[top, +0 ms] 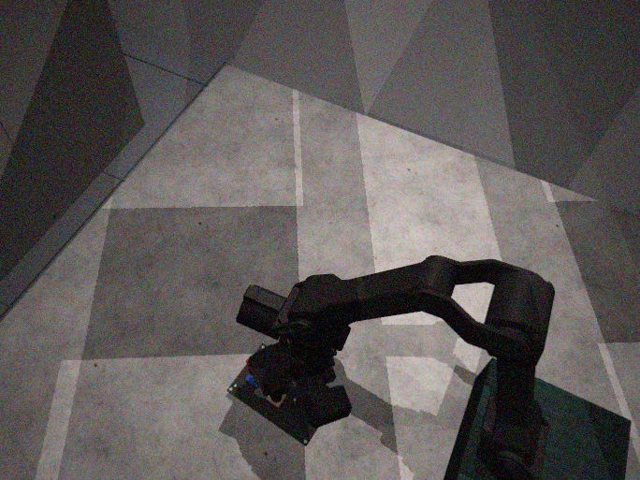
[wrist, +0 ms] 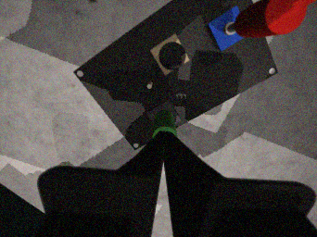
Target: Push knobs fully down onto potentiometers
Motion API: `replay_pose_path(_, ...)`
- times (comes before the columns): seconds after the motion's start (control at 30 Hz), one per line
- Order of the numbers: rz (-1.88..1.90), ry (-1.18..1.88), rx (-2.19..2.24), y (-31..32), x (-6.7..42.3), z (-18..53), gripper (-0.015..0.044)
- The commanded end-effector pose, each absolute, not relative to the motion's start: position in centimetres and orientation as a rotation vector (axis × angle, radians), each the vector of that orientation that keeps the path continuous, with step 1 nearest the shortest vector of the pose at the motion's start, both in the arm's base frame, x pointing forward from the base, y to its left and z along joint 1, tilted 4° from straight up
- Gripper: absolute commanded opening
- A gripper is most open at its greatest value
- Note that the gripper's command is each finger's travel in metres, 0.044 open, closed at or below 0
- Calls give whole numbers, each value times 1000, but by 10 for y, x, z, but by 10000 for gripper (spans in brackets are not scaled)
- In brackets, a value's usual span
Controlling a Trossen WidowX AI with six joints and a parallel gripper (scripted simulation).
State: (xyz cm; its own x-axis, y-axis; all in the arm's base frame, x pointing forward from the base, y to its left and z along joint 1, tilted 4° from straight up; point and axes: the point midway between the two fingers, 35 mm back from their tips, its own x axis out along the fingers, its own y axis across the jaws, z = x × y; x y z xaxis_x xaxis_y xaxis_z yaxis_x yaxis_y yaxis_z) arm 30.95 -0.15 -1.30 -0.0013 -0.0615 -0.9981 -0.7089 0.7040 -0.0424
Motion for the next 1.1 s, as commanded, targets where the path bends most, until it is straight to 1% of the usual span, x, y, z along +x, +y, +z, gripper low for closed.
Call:
replay_pose_path(0.0,570,1504,-670,-2,311,-9,0)
replay_pose_path(0.33,570,1504,-669,-1,311,5,0)
replay_pose_path(0.6,577,1513,-665,-1,309,-1,210)
replay_pose_path(0.77,579,1401,-659,22,330,15,79)
replay_pose_path(0.87,636,1387,-722,22,333,16,0)
replay_pose_path(1.07,786,1344,-884,23,341,21,0)
